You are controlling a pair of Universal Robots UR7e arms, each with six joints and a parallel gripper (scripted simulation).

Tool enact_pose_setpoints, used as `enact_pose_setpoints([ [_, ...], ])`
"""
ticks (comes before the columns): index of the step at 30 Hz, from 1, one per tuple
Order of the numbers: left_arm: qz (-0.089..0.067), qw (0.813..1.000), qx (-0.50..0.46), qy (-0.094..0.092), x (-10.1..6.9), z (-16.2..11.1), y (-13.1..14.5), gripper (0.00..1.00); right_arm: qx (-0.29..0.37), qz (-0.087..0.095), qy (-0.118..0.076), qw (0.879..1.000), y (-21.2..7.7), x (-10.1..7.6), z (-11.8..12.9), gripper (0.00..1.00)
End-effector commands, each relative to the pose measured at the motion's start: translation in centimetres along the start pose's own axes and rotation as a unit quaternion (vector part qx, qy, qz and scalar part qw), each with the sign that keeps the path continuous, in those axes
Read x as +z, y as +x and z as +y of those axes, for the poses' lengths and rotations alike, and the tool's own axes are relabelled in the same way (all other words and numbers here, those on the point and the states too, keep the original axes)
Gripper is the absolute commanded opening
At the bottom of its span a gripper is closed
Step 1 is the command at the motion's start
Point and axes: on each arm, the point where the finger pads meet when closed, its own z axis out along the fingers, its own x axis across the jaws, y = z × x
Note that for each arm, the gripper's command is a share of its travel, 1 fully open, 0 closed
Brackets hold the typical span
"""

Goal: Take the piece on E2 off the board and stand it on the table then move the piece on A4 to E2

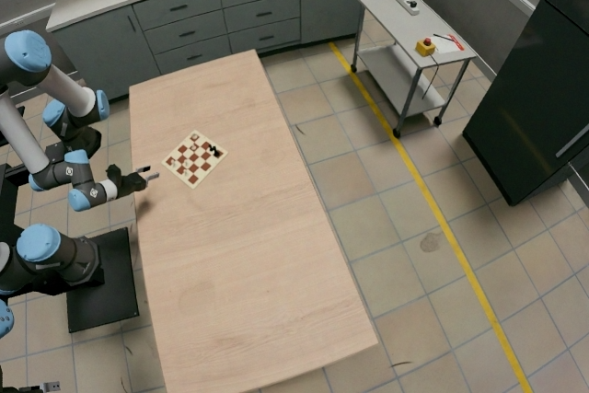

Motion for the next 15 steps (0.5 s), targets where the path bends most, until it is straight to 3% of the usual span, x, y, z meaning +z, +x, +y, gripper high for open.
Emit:
enact_pose_setpoints([
  [1,-0.020,1.000,0.007,-0.023,0.8,-0.4,-0.5,1.00,0.000,0.000,-0.001,1.000,0.0,0.0,0.0,1.00],
  [3,-0.033,0.999,0.012,-0.039,1.3,-0.7,-0.8,1.00,0.000,0.000,-0.001,1.000,0.0,0.0,0.0,1.00],
  [5,-0.033,0.999,0.012,-0.039,1.3,-0.7,-0.8,1.00,0.000,0.000,-0.001,1.000,0.0,0.0,0.0,1.00],
  [8,-0.055,0.996,0.020,-0.073,2.2,-1.2,-1.4,1.00,0.000,0.000,-0.001,1.000,0.0,0.0,0.0,1.00],
  [12,-0.081,0.987,0.033,-0.132,3.5,-2.0,-2.3,1.00,0.000,0.000,-0.001,1.000,0.0,0.0,0.0,1.00],
  [14,-0.081,0.987,0.033,-0.133,3.5,-2.0,-2.3,1.00,0.000,0.000,-0.001,1.000,0.0,0.0,0.0,1.00],
  [15,-0.086,0.984,0.036,-0.150,3.8,-2.2,-2.5,1.00,0.000,0.000,-0.001,1.000,0.0,0.0,0.0,1.00],
])
